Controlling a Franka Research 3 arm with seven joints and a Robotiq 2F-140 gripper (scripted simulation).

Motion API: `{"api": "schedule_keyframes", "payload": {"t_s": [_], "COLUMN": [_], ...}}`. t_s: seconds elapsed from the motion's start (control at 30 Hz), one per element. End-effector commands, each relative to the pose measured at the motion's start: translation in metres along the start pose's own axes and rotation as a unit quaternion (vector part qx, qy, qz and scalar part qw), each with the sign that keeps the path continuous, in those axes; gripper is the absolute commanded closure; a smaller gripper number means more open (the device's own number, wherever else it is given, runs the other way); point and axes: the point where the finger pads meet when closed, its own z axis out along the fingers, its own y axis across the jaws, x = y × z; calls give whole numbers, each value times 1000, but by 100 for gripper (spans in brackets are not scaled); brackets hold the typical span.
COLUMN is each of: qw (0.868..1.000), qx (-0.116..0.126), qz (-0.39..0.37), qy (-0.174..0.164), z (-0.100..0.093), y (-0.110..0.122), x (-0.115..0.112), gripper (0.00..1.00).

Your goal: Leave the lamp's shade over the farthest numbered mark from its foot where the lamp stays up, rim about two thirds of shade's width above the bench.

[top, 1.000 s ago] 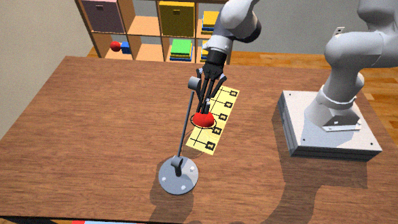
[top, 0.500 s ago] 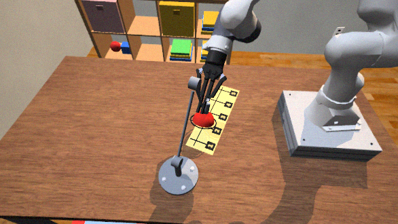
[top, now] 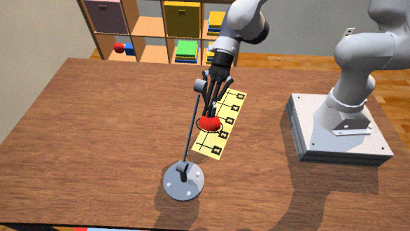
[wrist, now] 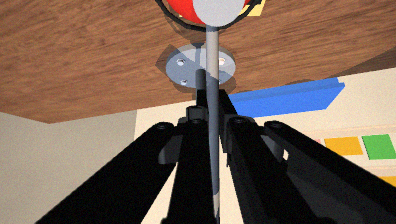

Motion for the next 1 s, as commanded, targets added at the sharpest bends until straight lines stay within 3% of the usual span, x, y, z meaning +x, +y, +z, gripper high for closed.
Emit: {"api": "schedule_keyframes", "payload": {"t_s": [0.0, 0.83, 0.87, 0.97], "qw": [1000, 1000, 1000, 1000], "qx": [8, 8, 7, 6], "qz": [-2, -2, -2, -2], "qy": [3, 3, 3, 2], "z": [-4, -8, -8, -7], "y": [-7, -12, -11, -9], "x": [2, 4, 4, 3], "gripper": [90, 90, 0, 0]}}
